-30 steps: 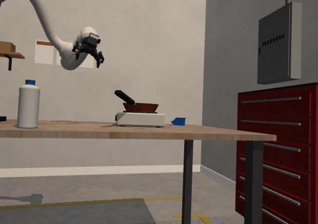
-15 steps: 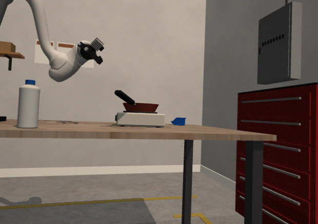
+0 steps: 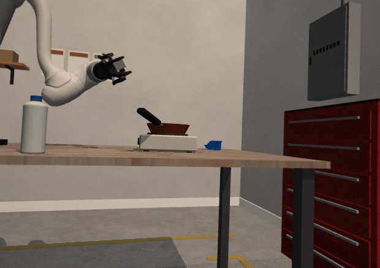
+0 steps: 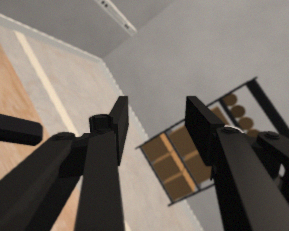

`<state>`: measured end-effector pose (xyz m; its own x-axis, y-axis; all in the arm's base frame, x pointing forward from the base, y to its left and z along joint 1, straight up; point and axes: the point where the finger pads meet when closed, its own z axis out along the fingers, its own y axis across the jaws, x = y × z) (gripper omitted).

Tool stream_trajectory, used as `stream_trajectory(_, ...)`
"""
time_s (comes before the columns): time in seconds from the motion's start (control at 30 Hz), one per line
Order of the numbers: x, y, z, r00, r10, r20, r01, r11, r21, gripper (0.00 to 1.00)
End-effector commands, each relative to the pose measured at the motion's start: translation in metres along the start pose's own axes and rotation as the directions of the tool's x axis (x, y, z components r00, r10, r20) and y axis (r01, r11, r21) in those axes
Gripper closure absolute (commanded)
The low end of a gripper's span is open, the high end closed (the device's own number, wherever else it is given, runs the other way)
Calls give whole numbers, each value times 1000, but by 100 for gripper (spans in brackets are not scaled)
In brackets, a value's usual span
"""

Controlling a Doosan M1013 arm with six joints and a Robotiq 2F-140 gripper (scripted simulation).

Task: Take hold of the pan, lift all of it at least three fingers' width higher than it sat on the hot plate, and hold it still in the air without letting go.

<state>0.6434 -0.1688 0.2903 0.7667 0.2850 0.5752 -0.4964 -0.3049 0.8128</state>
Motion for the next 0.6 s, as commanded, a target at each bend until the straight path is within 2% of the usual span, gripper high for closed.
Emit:
stream_trajectory(0.0,2,-13,4,986,-133,-99,134,991,3,59)
stream_trajectory(0.17,8,-27,2,945,-260,-197,263,965,-13,59)
stream_trajectory(0.37,14,-49,-6,862,-400,-310,407,912,-46,59)
stream_trajectory(0.43,14,-49,-6,862,-400,-310,407,912,-46,59)
stream_trajectory(0.47,15,-60,-11,815,-456,-358,465,883,-66,59)
stream_trajectory(0.57,15,-72,-18,760,-509,-404,521,849,-88,59)
